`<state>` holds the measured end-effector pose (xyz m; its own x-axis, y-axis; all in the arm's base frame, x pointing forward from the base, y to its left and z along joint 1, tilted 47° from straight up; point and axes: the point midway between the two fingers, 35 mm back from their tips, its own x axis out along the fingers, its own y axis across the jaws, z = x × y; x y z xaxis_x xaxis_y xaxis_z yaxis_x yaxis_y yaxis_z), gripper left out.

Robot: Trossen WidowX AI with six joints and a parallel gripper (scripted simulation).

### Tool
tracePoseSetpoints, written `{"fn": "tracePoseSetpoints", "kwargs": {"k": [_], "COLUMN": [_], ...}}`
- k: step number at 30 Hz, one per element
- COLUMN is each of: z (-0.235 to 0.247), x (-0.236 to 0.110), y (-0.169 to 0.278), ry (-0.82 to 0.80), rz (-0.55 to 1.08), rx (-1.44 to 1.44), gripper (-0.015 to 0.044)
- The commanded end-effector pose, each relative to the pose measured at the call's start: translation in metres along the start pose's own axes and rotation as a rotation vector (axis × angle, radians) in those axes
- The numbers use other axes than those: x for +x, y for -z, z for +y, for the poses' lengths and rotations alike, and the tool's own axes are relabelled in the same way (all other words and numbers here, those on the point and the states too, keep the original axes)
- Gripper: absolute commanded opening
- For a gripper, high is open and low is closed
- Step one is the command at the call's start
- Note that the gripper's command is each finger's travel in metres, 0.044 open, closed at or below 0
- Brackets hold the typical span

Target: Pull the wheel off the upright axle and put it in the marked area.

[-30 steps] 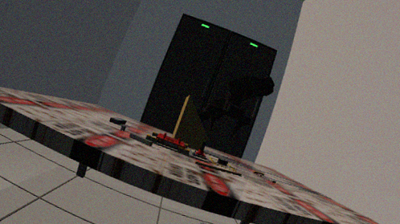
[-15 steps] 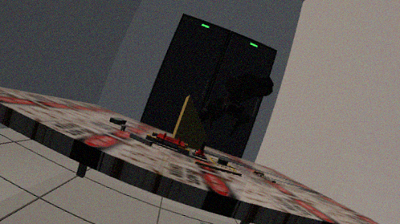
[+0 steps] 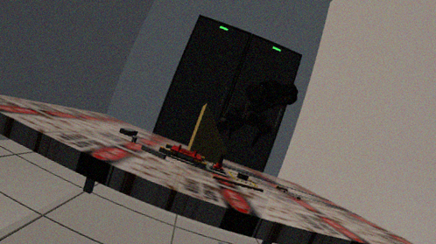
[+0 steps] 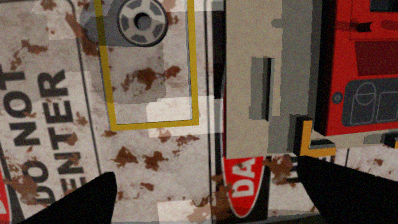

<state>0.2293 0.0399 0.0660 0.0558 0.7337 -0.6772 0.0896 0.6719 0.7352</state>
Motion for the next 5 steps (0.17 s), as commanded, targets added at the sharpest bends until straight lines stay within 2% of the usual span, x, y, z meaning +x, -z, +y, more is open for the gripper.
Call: {"fn": "tracePoseSetpoints", "kwargs": {"k": [1,5], "z": [-0.0003,-0.0003], "x": [-0.0001,-0.0001], "y": [0.0005,0.0005], "ry": [0.003,0.003], "rz": [0.002,0.002], "rx": [-0.004,-0.004], "gripper": [0.0440,0.0440]}}
